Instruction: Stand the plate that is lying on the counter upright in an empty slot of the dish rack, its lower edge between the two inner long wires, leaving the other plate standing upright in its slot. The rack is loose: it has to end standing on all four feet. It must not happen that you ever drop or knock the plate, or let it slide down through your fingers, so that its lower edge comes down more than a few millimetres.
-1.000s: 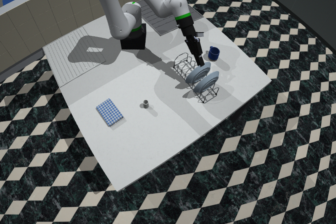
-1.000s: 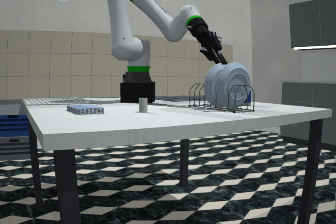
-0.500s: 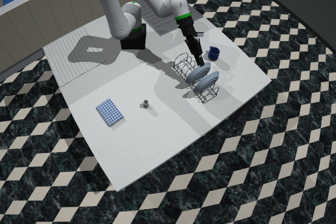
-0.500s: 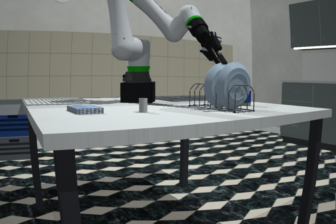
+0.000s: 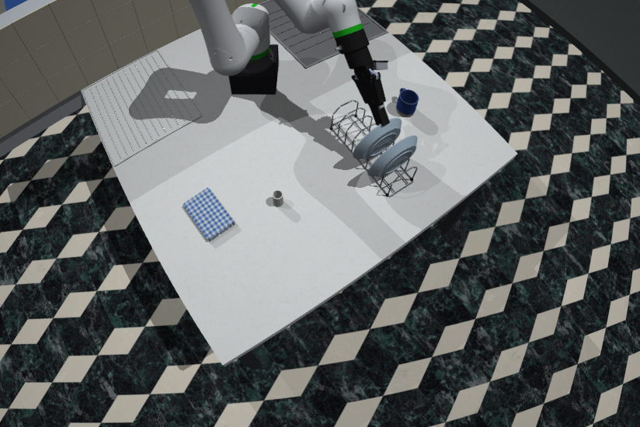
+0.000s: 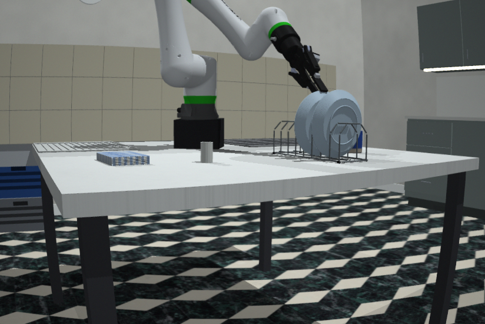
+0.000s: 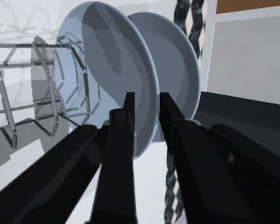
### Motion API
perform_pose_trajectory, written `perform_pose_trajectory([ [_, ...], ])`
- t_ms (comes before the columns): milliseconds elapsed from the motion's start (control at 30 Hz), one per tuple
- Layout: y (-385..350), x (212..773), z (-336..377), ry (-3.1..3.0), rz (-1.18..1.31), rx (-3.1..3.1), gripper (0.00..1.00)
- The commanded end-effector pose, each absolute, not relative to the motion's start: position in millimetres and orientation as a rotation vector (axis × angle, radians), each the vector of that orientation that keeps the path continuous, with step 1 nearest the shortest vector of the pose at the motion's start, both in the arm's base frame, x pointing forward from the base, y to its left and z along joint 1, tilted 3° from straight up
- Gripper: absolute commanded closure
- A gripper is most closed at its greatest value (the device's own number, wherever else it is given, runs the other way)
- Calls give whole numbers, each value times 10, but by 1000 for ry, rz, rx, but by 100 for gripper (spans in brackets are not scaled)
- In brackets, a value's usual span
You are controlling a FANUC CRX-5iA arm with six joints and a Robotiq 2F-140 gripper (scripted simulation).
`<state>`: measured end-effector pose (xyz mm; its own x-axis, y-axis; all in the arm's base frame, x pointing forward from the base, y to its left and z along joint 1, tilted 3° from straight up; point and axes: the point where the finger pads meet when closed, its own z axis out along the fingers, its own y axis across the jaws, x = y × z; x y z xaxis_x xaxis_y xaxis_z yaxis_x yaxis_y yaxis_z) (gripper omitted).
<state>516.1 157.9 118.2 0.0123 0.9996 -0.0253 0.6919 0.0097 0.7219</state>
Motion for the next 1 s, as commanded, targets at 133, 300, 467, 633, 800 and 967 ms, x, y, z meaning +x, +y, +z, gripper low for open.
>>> perform_pose_trajectory([
  [133,1582,5138,1214,1735,716,1738,76],
  [300,1583,5107,1244,1735,716,1738,76],
  [467,1584,5084,1266,1735,716,1738,76],
  [633,1586,5041,1307,1735,716,1738,76],
  [800,1588,4996,1350,1735,716,1738,76],
  [967,1589,4952,1392,1735,716,1738,76],
])
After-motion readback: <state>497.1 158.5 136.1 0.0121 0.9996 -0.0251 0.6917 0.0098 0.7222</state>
